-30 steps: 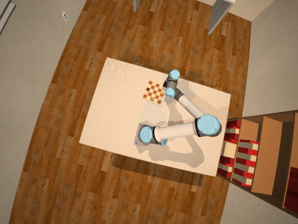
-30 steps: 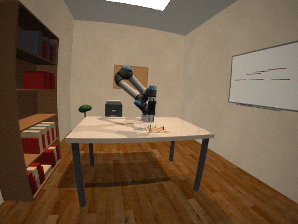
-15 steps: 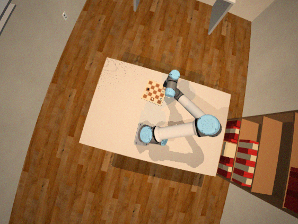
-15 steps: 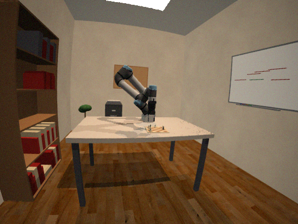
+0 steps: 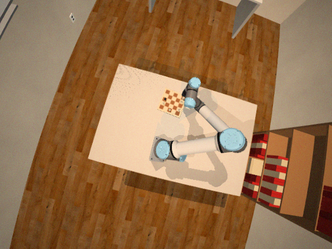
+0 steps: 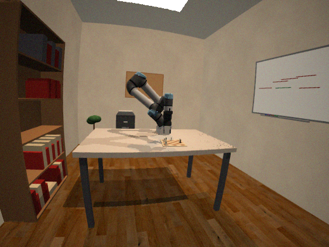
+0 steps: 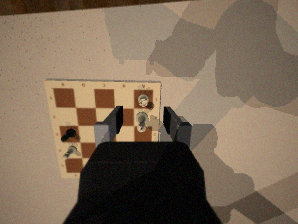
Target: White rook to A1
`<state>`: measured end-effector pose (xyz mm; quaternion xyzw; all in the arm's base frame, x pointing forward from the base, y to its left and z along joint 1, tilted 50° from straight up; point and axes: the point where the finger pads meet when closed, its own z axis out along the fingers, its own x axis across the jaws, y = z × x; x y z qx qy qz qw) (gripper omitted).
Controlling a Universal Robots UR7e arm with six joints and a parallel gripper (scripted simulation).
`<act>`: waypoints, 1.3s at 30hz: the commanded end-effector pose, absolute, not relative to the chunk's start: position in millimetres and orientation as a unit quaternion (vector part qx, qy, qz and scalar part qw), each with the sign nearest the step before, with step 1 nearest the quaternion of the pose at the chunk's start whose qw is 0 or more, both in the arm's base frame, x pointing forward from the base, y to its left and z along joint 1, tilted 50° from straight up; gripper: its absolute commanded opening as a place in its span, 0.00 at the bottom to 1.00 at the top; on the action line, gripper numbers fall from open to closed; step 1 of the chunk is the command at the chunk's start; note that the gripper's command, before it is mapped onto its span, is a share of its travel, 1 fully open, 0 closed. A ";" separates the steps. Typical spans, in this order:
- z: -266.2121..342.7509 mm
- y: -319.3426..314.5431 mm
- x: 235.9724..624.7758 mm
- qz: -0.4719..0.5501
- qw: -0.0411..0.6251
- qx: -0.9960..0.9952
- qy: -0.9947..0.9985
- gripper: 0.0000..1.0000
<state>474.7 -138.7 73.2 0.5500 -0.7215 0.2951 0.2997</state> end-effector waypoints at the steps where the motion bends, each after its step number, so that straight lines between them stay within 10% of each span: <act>1: 80.9 -130.1 476.4 0.296 0.299 0.550 -0.721 1.00; 39: 120.0 -84.3 482.8 0.296 0.299 0.550 -0.721 1.00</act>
